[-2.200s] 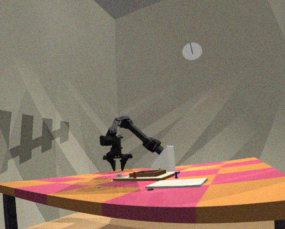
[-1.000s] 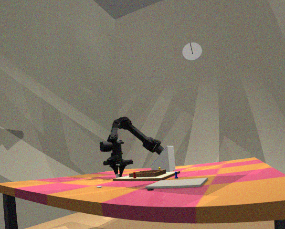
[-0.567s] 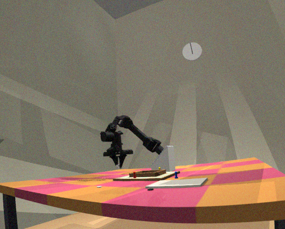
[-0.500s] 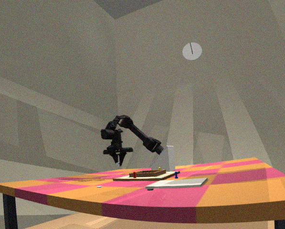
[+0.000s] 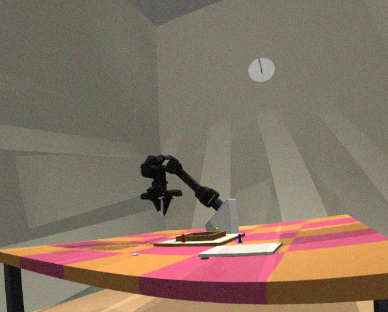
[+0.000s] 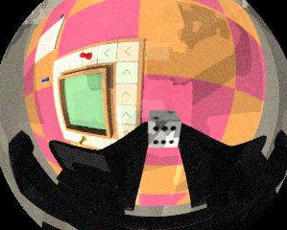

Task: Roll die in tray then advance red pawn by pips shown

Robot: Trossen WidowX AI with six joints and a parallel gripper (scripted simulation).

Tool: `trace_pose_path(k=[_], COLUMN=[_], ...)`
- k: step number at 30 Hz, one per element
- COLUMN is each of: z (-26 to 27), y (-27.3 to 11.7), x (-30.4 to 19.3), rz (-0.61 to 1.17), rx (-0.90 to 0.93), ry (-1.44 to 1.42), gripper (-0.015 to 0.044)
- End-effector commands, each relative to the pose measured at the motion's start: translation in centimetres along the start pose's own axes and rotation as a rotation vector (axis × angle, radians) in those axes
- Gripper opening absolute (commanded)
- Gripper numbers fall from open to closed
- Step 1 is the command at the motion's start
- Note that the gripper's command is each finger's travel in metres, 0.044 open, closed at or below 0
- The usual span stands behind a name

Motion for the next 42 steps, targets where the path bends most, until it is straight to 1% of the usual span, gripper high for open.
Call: trace_pose_path(k=[1, 21, 42], z=[1.5, 9.7, 17.7], y=[0.2, 2.1, 3.9], x=[0.6, 2.6, 1.8], rz=[-0.002, -0.01, 0.0], rx=[0.001, 0.012, 0.002], ry=[-0.122, -0.814, -1.516], gripper=[0.0, 0.0, 0.0])
Point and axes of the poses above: the point midway between the two fingers, 35 mm back from their tips, its own y axis out along the fingers, its own z axis across the jaws, x = y × z, the point moved 5 cm from there along -y, back along the fingers, and after that the axes turned 8 degrees about -y, right-handed, at the moved point
